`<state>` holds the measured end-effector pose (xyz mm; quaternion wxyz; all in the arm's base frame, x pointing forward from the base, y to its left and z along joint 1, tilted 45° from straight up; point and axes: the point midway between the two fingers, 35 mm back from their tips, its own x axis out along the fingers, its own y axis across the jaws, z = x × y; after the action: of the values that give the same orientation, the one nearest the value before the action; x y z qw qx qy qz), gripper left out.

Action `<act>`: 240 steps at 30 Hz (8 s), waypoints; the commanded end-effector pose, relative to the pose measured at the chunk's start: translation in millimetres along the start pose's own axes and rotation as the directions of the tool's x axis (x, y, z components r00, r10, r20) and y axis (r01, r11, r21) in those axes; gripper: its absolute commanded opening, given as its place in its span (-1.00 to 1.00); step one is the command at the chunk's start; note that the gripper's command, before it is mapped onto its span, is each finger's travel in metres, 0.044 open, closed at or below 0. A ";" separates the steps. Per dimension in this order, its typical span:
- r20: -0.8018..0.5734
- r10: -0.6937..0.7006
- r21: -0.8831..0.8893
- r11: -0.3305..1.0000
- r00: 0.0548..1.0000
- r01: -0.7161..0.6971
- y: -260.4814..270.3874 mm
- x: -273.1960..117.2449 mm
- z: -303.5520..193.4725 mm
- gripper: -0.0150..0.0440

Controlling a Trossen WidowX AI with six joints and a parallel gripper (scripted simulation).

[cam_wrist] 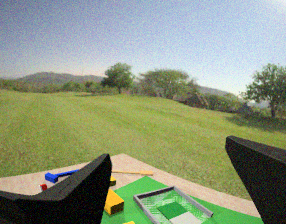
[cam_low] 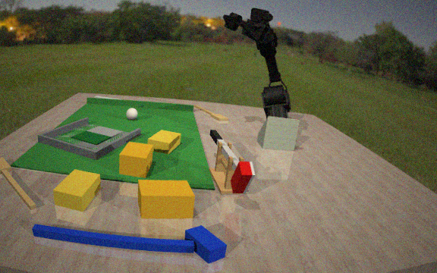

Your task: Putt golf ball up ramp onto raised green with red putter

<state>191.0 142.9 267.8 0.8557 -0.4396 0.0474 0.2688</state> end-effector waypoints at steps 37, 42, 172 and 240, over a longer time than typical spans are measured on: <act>-0.886 0.464 0.281 0.517 -0.011 -0.808 201.1 148.4 -228.4 1.00; -0.886 0.464 0.281 0.517 -0.011 -0.808 197.0 149.1 -229.7 1.00; -0.950 0.290 0.146 0.746 -0.119 0.650 -23.8 34.4 -222.6 -0.49; -0.951 0.258 -0.024 0.487 -0.171 0.873 -42.7 -24.5 -286.8 -0.49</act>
<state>236.7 -109.1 130.0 0.6553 -0.0784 0.5983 -0.4544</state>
